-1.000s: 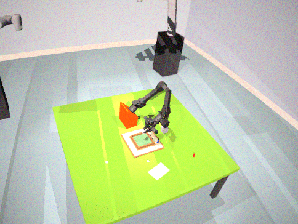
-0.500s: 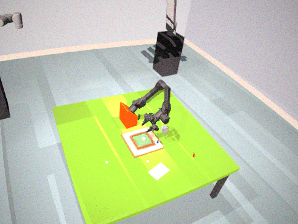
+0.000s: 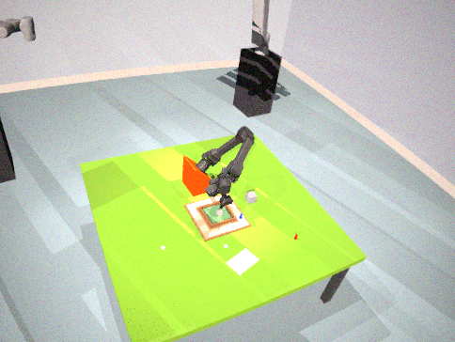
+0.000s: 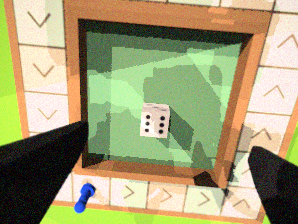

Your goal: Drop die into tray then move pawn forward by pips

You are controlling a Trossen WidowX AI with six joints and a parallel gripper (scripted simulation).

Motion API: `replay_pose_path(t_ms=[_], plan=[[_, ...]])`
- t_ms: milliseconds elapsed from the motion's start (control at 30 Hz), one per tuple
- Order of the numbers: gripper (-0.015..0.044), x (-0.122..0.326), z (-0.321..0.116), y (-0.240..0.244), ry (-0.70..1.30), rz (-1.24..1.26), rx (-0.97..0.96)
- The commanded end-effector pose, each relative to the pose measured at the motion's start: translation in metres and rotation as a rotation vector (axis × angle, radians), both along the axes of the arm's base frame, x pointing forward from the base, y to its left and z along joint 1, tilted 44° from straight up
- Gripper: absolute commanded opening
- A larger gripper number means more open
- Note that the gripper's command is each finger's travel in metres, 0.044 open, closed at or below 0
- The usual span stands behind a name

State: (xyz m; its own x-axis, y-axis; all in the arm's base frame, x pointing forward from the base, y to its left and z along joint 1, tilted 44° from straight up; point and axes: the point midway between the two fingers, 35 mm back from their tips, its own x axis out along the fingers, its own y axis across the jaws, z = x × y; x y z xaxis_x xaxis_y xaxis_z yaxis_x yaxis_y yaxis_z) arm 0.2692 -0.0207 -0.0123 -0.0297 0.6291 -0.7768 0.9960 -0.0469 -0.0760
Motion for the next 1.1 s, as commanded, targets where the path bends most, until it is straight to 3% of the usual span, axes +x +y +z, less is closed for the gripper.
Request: replay_pose_path(t_ms=[0, 267, 400, 1067], plan=[[0.0414, 0.002, 0.001, 0.002, -0.011, 0.019, -0.009], [0.0204, 0.068, 0.043, 0.075, -0.676, 0.738, 0.061], [0.02, 0.082, 0.056, 0.099, -0.883, 0.943, 0.086], [0.02, 0.081, 0.048, 0.112, -0.901, 0.96, 0.089]])
